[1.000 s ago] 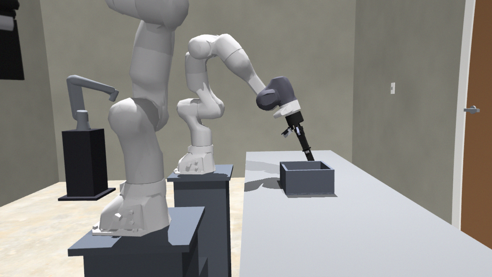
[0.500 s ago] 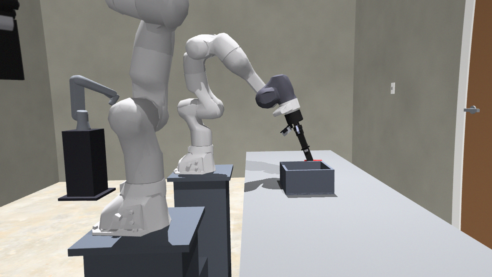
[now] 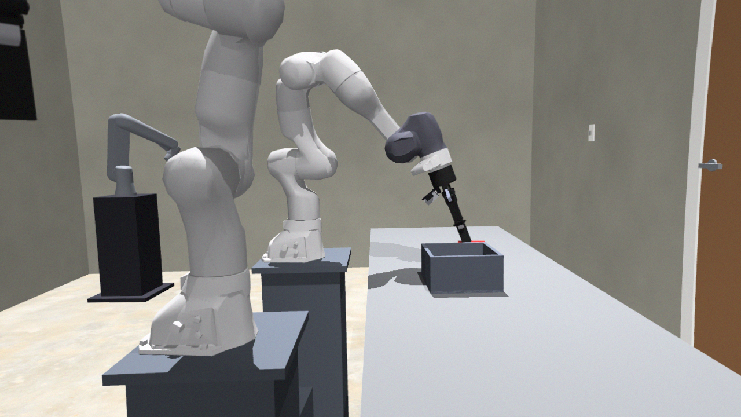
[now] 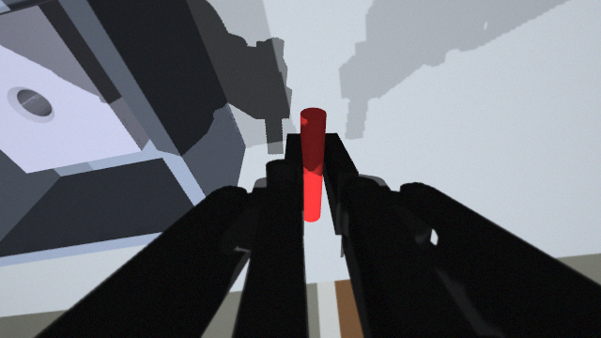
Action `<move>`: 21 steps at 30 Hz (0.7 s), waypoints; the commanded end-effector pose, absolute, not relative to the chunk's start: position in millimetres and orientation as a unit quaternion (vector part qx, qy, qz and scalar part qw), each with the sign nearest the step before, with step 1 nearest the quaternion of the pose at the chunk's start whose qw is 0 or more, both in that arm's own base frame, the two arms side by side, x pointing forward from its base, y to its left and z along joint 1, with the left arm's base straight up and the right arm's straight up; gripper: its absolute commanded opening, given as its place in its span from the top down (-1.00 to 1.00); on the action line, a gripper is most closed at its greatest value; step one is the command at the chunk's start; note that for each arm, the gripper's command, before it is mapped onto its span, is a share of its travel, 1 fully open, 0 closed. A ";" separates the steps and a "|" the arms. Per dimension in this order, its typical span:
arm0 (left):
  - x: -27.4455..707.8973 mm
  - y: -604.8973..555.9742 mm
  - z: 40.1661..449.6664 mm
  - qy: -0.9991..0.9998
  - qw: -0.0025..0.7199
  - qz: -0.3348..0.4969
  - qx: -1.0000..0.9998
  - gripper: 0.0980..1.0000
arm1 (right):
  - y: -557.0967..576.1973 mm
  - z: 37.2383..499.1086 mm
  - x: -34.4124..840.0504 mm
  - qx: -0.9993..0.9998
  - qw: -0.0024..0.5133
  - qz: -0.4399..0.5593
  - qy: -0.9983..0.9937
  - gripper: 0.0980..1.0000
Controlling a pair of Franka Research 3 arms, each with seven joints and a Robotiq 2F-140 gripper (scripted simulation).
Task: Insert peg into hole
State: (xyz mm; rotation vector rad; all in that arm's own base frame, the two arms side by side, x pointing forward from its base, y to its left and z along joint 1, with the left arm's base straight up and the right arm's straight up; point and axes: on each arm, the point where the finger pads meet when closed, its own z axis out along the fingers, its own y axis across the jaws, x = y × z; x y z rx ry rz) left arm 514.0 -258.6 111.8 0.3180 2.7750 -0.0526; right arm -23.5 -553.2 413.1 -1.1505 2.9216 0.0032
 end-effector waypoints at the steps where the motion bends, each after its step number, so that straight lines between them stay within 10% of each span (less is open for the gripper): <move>1: 514.0 -258.7 112.0 0.979 0.173 -0.019 0.108 1.00 | -554.0 413.0 -23.0 -0.363 0.000 0.000 0.932 -1.00; 21: 514.0 -258.7 150.7 0.979 0.173 -0.019 0.108 1.00 | -554.0 413.0 -23.0 -0.363 0.000 0.000 0.932 -1.00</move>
